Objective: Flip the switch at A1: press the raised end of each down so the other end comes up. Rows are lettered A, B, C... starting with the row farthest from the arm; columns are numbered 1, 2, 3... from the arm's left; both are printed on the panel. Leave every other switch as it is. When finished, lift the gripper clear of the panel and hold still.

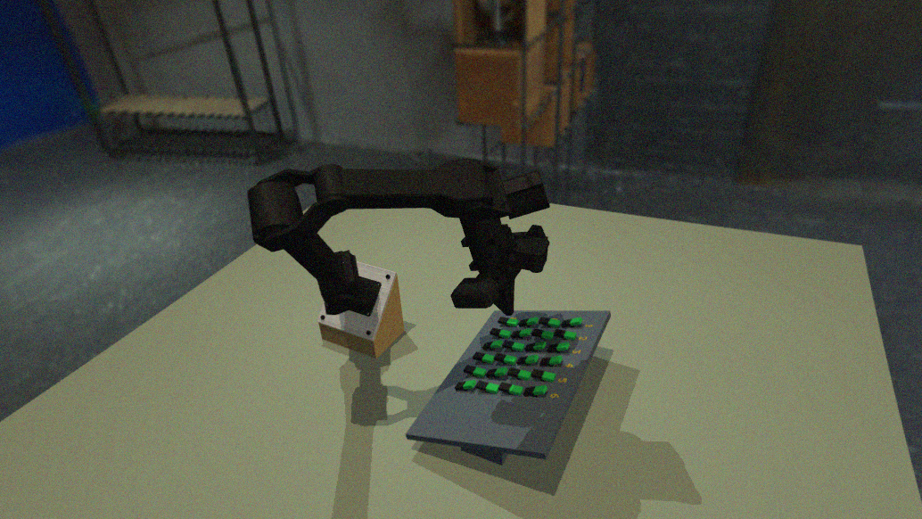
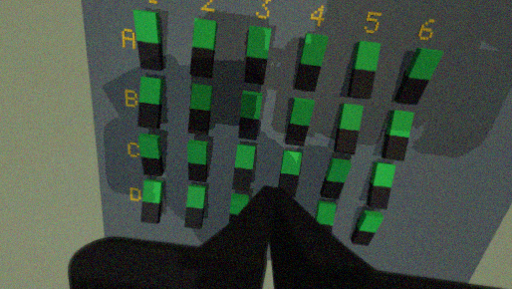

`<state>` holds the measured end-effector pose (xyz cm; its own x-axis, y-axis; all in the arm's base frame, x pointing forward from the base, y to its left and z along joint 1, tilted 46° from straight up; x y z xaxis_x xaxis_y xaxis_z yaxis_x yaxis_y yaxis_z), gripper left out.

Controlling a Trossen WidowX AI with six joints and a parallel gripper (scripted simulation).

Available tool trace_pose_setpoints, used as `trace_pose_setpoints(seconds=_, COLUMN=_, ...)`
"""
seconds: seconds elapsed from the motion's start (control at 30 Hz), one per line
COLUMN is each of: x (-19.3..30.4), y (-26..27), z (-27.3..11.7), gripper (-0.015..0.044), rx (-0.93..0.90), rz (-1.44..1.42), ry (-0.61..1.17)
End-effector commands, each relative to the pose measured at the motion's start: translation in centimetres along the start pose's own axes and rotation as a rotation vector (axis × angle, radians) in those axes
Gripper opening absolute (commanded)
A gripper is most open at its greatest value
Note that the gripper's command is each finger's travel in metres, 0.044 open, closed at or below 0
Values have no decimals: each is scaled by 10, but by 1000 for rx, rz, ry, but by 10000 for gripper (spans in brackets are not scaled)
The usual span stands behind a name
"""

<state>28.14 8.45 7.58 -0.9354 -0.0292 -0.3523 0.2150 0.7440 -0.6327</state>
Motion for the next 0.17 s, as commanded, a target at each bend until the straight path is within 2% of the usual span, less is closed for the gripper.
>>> trace_pose_setpoints(seconds=0.0, x=2, y=-2, z=0, gripper=0, rx=1, rz=-8, ry=-4)
trace_pose_setpoints(seconds=0.13, x=2, y=-2, z=0, gripper=0, rx=1, rz=-8, ry=-4)
Point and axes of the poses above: the point midway between the two fingers, 35 mm back from their tips, its own z axis out along the fingers, its own y axis across the jaws, x = y × z, the point moved 3 cm from there along -z, back along the fingers, and after that the axes turned 15 degrees about z, right-handed, at the moved point
